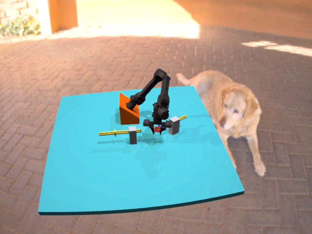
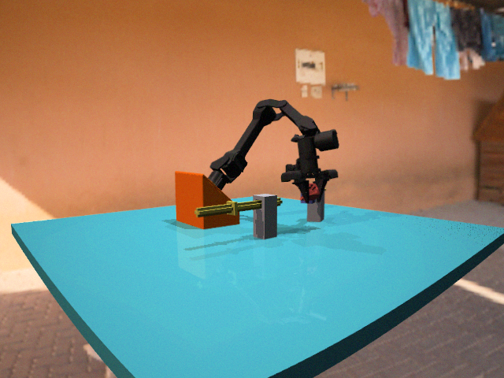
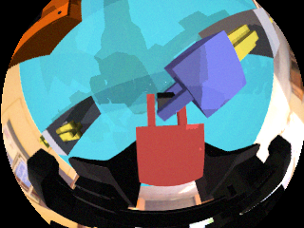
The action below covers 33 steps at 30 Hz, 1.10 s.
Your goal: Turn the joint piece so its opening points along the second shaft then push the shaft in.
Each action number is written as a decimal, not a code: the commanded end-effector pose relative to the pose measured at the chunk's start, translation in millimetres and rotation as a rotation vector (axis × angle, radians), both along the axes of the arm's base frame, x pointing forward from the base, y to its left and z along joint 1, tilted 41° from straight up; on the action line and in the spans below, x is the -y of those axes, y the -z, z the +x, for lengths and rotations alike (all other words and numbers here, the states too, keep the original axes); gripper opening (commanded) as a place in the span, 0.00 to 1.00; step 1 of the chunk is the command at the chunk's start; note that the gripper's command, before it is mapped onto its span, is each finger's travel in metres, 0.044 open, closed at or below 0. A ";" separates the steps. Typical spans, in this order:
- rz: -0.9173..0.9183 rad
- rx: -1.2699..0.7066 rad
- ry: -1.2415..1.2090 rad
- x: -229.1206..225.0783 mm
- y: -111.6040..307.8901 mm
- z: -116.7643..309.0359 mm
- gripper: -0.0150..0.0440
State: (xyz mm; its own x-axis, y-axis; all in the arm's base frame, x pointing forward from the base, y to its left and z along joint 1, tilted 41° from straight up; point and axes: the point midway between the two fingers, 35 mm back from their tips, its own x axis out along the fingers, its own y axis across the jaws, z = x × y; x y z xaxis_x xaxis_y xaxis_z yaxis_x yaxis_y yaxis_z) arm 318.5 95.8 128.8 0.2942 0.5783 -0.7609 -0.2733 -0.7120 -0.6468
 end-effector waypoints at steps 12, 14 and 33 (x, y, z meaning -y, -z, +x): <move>0.015 -0.058 0.025 1.1 2.5 0.1 0.25; 0.024 -0.094 0.040 1.7 4.0 0.1 0.25; 0.116 -0.360 0.160 6.3 16.2 -2.6 0.25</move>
State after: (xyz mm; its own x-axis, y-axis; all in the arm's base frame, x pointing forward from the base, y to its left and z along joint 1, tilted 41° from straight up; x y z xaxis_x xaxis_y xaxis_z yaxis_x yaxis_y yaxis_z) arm 316.8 90.3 114.9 0.1352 0.6227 -0.7707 -0.5560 -0.5962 -0.5792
